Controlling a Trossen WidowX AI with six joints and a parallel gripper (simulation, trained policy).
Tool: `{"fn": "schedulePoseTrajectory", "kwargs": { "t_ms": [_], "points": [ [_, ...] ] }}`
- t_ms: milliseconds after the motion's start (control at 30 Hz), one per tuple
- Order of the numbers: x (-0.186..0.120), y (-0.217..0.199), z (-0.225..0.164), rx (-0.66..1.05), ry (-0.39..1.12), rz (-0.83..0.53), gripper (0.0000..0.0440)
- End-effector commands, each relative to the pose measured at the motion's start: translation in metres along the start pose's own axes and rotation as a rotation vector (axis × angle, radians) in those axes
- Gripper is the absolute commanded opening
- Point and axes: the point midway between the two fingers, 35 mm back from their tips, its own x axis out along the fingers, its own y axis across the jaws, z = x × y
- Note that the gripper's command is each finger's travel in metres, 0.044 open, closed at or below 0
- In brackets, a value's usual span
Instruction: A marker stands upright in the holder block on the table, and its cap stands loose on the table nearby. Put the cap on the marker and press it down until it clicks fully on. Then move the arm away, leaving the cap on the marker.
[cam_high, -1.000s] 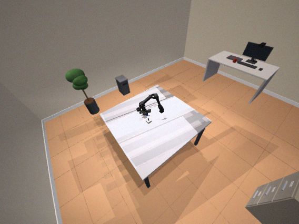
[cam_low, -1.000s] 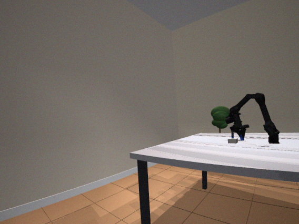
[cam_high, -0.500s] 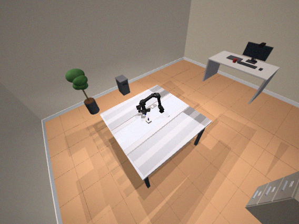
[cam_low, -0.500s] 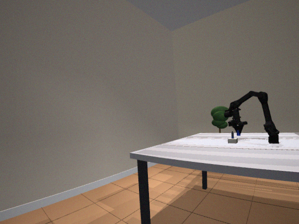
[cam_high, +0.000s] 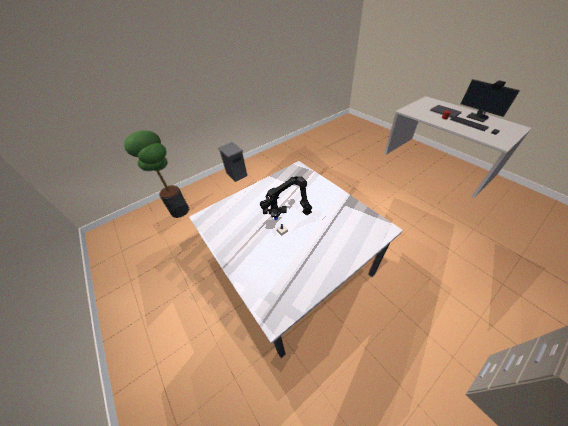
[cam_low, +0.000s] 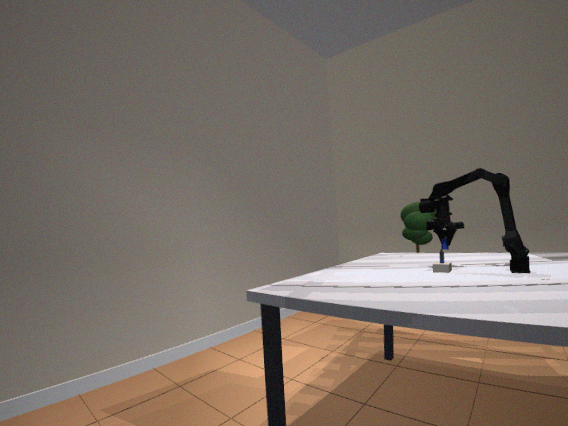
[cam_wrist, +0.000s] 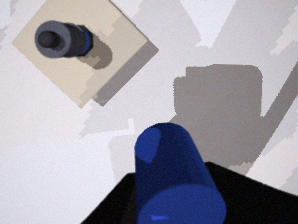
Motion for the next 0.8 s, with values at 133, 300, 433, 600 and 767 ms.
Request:
{"fn": "schedulePoseTrajectory", "kwargs": {
  "t_ms": [133,300,433,600,767],
  "points": [
    [-0.015,0.012,0.028,-0.015,-0.018,-0.004,0.0087],
    [-0.020,0.024,0.045,-0.031,-0.018,0.005,0.0078],
    [-0.023,0.033,0.055,-0.042,-0.014,0.014,0.0070],
    [-0.024,0.041,0.062,-0.047,-0.005,0.025,0.0060],
    [-0.018,0.045,0.065,-0.048,0.009,0.043,0.0054]
  ]
}}
